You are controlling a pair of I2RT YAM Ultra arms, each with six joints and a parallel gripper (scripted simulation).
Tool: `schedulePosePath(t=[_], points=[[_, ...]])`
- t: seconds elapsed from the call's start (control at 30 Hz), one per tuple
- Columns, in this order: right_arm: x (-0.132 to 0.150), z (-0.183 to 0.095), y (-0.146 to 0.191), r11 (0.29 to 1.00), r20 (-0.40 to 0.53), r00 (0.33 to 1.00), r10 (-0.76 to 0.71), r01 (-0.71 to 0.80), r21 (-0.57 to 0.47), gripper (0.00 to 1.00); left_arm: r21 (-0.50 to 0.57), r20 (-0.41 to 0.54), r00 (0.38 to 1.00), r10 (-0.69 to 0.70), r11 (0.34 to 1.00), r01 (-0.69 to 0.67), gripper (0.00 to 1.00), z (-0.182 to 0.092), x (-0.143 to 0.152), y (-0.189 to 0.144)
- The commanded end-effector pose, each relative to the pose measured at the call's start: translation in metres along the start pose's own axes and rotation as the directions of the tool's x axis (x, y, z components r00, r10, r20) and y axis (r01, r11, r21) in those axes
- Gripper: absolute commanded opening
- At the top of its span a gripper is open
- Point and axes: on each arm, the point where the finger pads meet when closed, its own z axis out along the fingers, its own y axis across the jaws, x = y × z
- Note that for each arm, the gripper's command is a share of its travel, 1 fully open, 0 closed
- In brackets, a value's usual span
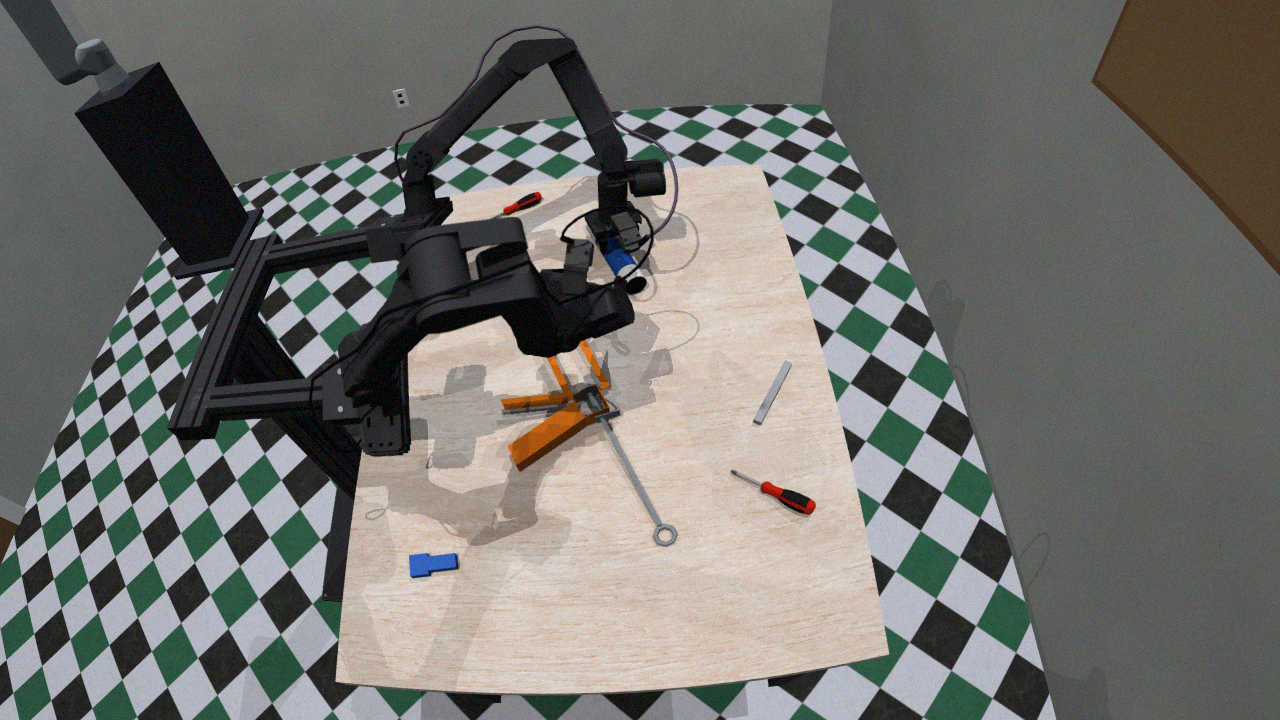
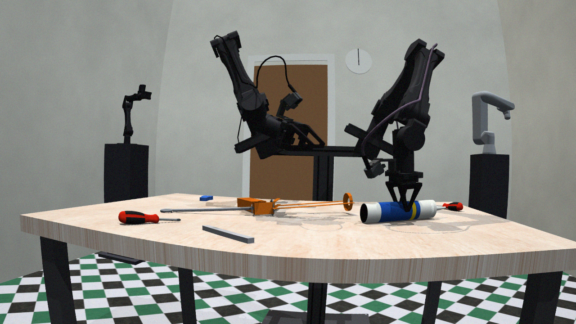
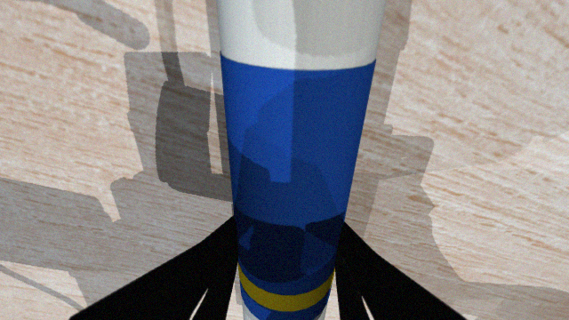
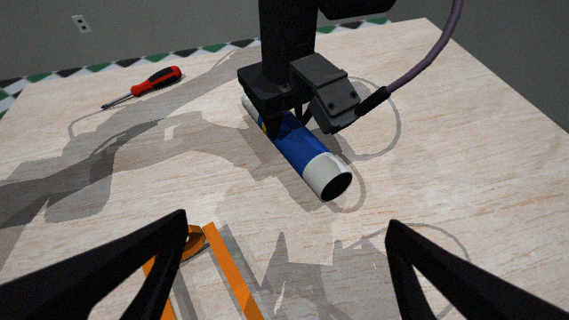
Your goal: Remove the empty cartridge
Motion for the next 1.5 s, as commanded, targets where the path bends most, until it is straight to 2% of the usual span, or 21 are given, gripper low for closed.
schedulePosePath(t=[0.0, 0.63, 0.67, 0.9, 0.97, 1.3, 1.43, 1.47], points=[[-0.026, 0.004, -0.011, 0.996, 0.083, 0.993, -0.086, 0.085, 0.017, 1.00, -0.053, 0.026, 1.000, -0.003, 0.999, 0.004, 0.40, -0.004, -0.009, 0.021], [-0.026, 0.004, -0.012, 0.996, 0.083, 0.993, -0.086, 0.085, 0.018, 1.00, -0.042, 0.006, 1.000, -0.006, 0.999, 0.006, 0.40, -0.008, -0.003, 0.014], [-0.026, 0.004, -0.012, 0.996, 0.083, 0.993, -0.086, 0.085, 0.018, 1.00, -0.041, 0.010, 1.000, -0.005, 0.999, 0.006, 0.48, -0.007, -0.004, 0.014], [-0.026, 0.004, -0.012, 0.996, 0.083, 0.993, -0.086, 0.085, 0.018, 1.00, -0.041, 0.010, 1.000, -0.005, 0.999, 0.006, 0.63, -0.007, -0.004, 0.014], [-0.026, 0.004, -0.012, 0.996, 0.083, 0.993, -0.086, 0.085, 0.018, 1.00, -0.041, 0.010, 1.000, -0.005, 0.999, 0.006, 0.63, -0.007, -0.004, 0.014], [-0.026, 0.004, -0.012, 0.996, 0.083, 0.993, -0.087, 0.085, 0.018, 1.00, -0.041, 0.009, 1.000, -0.005, 0.999, 0.006, 0.84, -0.007, -0.004, 0.014], [-0.026, 0.004, -0.012, 0.996, 0.083, 0.993, -0.087, 0.085, 0.018, 1.00, -0.041, 0.009, 1.000, -0.005, 0.999, 0.006, 0.85, -0.007, -0.004, 0.014], [-0.026, 0.004, -0.012, 0.996, 0.083, 0.993, -0.087, 0.085, 0.018, 1.00, -0.047, 0.004, 1.000, -0.005, 0.999, 0.005, 0.85, -0.015, -0.002, 0.015]])
